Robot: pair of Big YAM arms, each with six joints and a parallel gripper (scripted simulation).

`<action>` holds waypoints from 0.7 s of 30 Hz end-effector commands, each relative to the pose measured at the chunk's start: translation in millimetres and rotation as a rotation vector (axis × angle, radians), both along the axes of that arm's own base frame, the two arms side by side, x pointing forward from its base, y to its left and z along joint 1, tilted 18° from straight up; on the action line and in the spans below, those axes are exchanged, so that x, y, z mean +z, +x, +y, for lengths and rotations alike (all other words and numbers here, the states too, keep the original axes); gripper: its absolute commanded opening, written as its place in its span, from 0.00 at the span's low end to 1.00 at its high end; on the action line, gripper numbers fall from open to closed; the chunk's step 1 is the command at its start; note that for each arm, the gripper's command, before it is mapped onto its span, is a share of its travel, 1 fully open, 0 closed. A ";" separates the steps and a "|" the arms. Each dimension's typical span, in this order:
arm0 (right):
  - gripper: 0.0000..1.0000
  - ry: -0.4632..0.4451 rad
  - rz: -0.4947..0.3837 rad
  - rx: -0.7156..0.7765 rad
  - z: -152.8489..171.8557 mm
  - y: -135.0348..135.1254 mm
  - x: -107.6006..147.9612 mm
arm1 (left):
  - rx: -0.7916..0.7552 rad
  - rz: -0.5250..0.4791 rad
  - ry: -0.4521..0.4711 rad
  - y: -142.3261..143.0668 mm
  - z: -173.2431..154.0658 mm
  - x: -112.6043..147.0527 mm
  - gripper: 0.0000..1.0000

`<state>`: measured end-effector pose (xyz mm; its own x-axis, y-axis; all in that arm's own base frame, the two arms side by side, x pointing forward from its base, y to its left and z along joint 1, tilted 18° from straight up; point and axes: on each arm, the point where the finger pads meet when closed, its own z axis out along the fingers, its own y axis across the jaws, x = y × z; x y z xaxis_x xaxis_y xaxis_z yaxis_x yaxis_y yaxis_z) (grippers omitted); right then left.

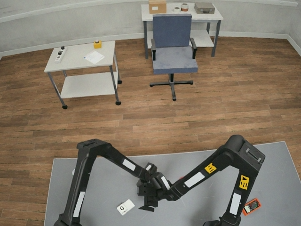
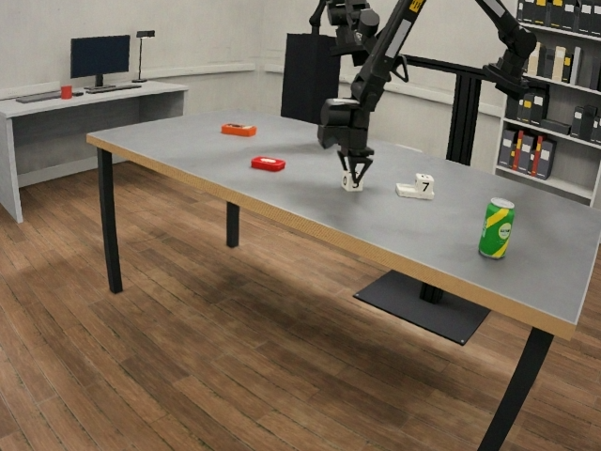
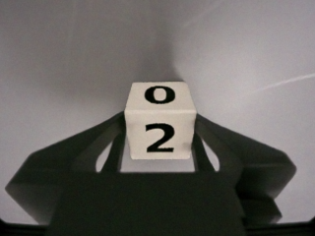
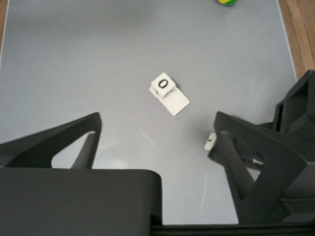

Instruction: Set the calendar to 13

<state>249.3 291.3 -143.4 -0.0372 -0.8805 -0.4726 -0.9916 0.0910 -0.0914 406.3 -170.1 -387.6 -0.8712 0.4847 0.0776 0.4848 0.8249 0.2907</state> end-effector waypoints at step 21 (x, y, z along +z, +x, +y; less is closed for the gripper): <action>1.00 0.015 -0.019 0.002 6.9 10.4 3.7 | -0.003 -0.010 -0.004 1.9 -14.9 26.1 0.40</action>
